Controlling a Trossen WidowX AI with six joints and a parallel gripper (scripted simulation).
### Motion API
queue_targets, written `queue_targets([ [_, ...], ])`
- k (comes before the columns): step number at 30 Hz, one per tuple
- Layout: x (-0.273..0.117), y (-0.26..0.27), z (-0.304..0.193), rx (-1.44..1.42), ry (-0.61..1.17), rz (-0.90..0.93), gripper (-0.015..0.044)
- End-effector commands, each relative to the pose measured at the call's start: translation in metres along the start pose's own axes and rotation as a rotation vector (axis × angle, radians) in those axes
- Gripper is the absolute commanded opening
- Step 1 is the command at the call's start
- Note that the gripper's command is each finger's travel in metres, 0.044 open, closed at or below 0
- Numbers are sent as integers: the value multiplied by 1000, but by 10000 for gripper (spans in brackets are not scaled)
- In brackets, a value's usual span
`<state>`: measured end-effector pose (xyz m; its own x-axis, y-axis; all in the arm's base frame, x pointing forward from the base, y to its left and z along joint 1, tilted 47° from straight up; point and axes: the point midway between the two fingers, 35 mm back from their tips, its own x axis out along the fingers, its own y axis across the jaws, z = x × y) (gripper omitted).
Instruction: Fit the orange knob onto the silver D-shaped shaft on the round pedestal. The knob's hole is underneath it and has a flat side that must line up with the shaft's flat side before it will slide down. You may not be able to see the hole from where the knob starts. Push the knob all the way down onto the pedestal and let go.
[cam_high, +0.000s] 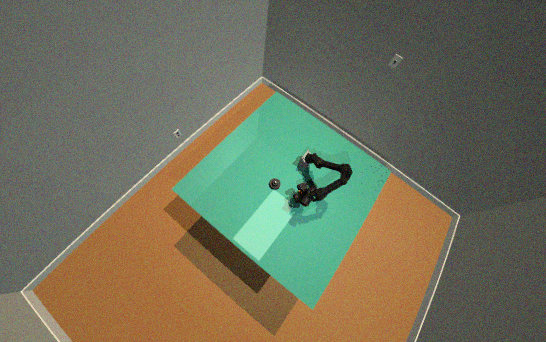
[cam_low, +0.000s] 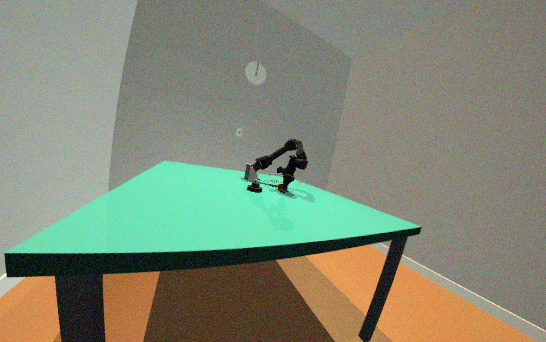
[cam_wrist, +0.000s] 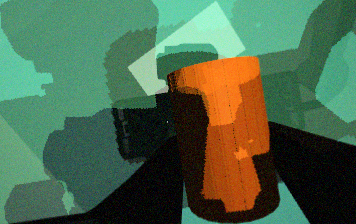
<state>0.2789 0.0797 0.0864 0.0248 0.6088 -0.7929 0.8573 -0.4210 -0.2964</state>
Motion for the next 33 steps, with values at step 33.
queue_targets([
  [33,-4,0,40,-3,626,0,179],
])
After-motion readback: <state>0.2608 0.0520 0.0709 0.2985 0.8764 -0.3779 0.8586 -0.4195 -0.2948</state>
